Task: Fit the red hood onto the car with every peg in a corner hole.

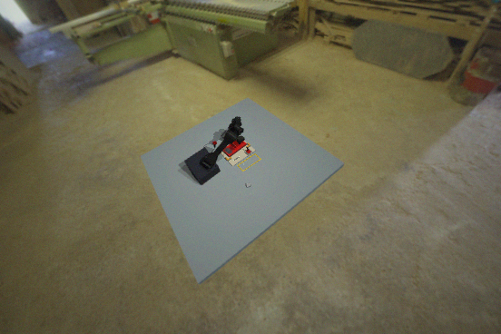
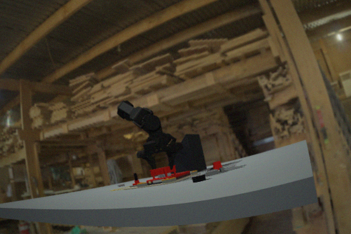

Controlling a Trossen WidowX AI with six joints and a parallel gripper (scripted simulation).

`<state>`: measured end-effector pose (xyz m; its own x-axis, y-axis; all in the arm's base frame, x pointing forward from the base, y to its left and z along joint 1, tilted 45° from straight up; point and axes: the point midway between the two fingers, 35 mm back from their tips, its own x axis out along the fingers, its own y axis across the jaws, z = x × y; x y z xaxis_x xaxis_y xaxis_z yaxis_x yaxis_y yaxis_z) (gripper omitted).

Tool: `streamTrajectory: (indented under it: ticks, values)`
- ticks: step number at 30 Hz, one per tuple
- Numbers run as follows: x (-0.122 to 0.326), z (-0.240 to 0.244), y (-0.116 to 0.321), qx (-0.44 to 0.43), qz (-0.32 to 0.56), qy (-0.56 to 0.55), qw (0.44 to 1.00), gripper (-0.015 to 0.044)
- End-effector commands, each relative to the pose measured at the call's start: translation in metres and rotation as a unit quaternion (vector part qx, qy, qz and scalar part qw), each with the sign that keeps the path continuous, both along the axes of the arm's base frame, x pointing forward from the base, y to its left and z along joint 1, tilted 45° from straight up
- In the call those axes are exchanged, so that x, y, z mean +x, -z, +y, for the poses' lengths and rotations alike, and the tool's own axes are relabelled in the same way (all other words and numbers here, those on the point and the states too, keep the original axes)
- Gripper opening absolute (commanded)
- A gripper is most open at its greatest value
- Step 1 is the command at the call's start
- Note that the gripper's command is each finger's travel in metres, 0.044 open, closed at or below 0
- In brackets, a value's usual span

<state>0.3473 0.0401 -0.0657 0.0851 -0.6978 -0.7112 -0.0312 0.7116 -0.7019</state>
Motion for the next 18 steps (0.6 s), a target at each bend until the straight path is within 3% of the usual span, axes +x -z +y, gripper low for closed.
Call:
streamTrajectory:
  ticks: [1,18]
  values:
    - [-0.0004,-0.0034,0.0028,-0.002,0.001,0.000,1.000,0.0000]
    - [0.0002,-0.0089,0.0081,-0.002,0.001,0.000,1.000,0.0000]
